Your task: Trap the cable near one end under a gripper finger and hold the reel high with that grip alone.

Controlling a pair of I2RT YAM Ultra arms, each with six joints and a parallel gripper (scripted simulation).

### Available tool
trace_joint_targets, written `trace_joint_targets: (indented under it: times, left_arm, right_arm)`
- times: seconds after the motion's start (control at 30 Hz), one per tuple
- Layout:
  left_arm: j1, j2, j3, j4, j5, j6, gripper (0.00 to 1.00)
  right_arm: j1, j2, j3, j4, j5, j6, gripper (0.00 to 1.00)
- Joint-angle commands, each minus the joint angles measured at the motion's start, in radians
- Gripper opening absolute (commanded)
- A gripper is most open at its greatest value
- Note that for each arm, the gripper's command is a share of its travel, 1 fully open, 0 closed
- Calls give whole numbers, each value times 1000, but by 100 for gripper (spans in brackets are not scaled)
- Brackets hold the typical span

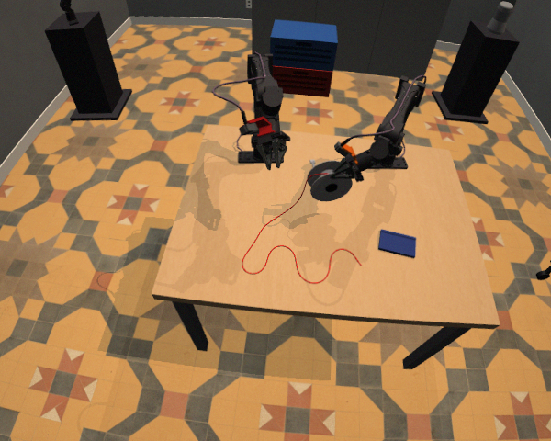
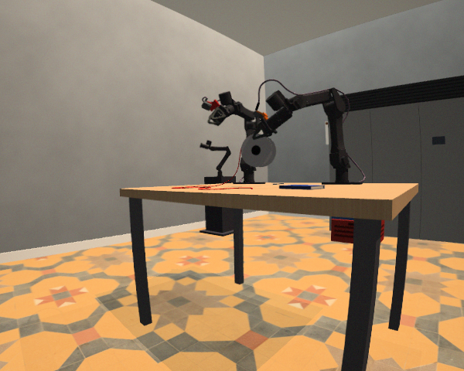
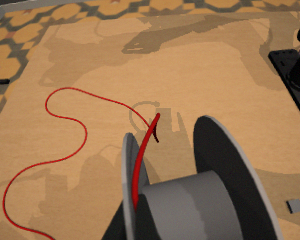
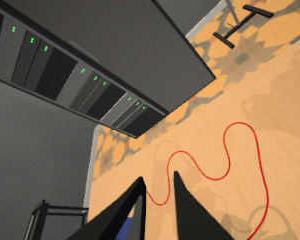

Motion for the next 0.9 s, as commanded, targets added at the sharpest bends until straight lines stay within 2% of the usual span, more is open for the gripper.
trace_joint_targets:
  times: [0.0, 0.07, 0.13, 0.53, 0.87]
  left_arm:
    - [13, -34, 49, 17, 31, 2, 0]
    - [13, -34, 49, 17, 31, 2, 0]
    - [13, -34, 49, 17, 31, 2, 0]
    - [12, -37, 50, 16, 31, 0, 0]
    - [6, -38, 52, 7, 27, -11, 0]
  right_arm:
    - [-23, -48, -34, 132, 1, -160, 30]
    - [-30, -64, -56, 175, -1, -211, 30]
    - [-30, -64, -56, 175, -1, -211, 30]
    - [-70, -139, -164, 393, -22, -459, 30]
    - [-87, -165, -202, 483, -35, -555, 30]
